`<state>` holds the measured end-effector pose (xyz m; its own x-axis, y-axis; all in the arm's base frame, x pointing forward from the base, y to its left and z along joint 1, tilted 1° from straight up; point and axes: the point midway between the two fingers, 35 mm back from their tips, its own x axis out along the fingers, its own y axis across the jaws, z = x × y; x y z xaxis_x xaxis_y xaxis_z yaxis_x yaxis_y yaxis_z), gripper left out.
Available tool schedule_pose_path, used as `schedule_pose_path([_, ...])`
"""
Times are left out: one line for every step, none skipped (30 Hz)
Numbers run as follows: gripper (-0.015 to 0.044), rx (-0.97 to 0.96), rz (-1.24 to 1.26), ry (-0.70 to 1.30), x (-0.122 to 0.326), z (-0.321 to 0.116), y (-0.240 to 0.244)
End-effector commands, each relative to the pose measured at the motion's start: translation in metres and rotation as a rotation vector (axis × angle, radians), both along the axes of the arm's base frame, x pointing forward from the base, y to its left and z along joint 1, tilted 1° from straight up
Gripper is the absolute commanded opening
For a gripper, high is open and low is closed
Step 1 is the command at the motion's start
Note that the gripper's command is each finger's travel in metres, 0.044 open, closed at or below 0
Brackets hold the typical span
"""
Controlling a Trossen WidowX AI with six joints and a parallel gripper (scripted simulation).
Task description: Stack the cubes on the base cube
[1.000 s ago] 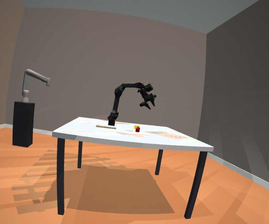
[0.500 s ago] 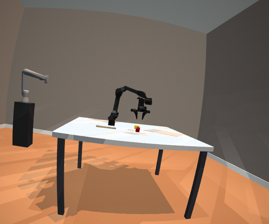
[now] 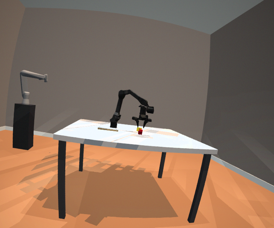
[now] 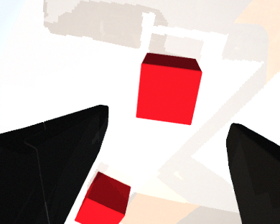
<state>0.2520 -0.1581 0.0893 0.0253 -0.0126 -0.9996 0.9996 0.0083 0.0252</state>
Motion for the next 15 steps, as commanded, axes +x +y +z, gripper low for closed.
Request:
schedule_pose_path([0.0265, -0.008, -0.005, -0.006, 0.0, -0.006, -0.001])
schedule_pose_path([0.0265, -0.008, -0.005, -0.006, 0.001, -0.01, -0.001])
schedule_pose_path([0.0265, -0.008, -0.005, -0.006, 0.001, -0.014, -0.001])
schedule_pose_path([0.0265, -0.008, -0.005, -0.006, 0.001, -0.015, -0.001])
schedule_pose_path([0.0265, -0.008, -0.005, -0.006, 0.001, -0.016, -0.001])
schedule_pose_path([0.0265, -0.008, -0.005, -0.006, 0.001, -0.016, -0.001])
schedule_pose_path([0.0265, -0.008, -0.005, -0.006, 0.001, -0.016, -0.001])
schedule_pose_path([0.0265, -0.008, -0.005, -0.006, 0.001, -0.017, -0.001])
schedule_pose_path([0.0265, -0.008, -0.005, -0.006, 0.001, -0.018, -0.001])
schedule_pose_path([0.0265, -0.008, -0.005, -0.006, 0.001, -0.02, -0.001])
schedule_pose_path([0.0265, -0.008, -0.005, -0.006, 0.001, -0.022, -0.001])
schedule_pose_path([0.0265, -0.008, -0.005, -0.006, 0.001, -0.023, -0.001])
schedule_pose_path([0.0265, -0.008, -0.005, -0.006, 0.001, -0.025, -0.001])
schedule_pose_path([0.0265, -0.008, -0.005, -0.006, 0.001, -0.027, -0.001])
schedule_pose_path([0.0265, -0.008, -0.005, -0.006, 0.001, -0.028, -0.001])
